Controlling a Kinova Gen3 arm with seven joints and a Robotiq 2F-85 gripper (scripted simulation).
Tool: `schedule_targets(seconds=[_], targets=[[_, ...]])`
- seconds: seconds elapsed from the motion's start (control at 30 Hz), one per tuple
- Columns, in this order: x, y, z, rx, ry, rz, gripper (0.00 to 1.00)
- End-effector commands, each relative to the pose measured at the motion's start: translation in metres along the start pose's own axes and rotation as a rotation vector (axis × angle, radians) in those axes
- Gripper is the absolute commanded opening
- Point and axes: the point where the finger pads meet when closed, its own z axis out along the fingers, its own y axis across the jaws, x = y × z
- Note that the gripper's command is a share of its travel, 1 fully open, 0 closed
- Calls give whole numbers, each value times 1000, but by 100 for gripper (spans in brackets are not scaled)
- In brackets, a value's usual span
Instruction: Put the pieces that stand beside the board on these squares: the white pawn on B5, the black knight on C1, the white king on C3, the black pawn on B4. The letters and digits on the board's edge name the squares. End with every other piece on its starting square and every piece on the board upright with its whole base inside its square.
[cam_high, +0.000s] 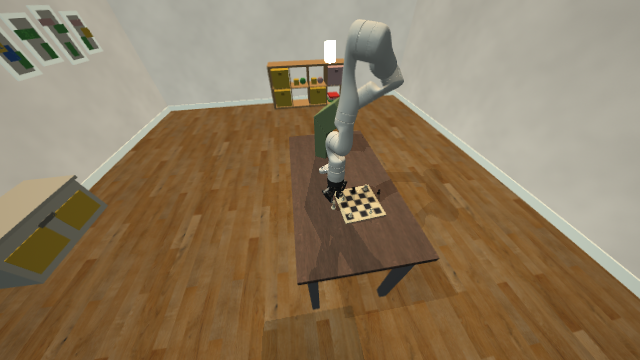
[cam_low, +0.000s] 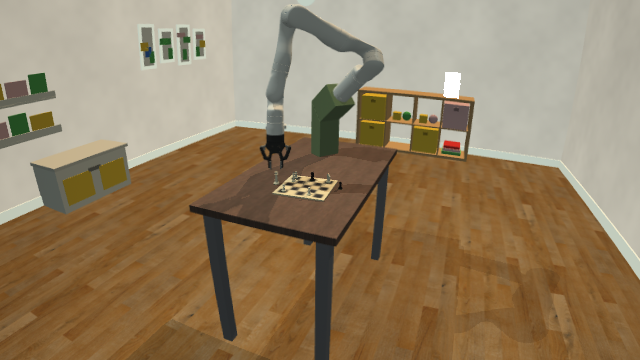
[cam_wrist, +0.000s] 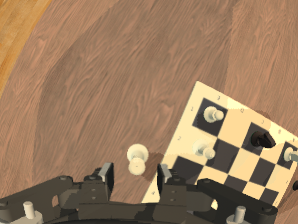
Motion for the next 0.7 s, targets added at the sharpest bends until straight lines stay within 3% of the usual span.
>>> schedule_targets(seconds=[0.0,0.37,0.67], targets=[[-3,0,7,-1,-5,13,41],[-3,2,34,-3,-4,11,41],[-3,1,39,-1,-5,14,41]])
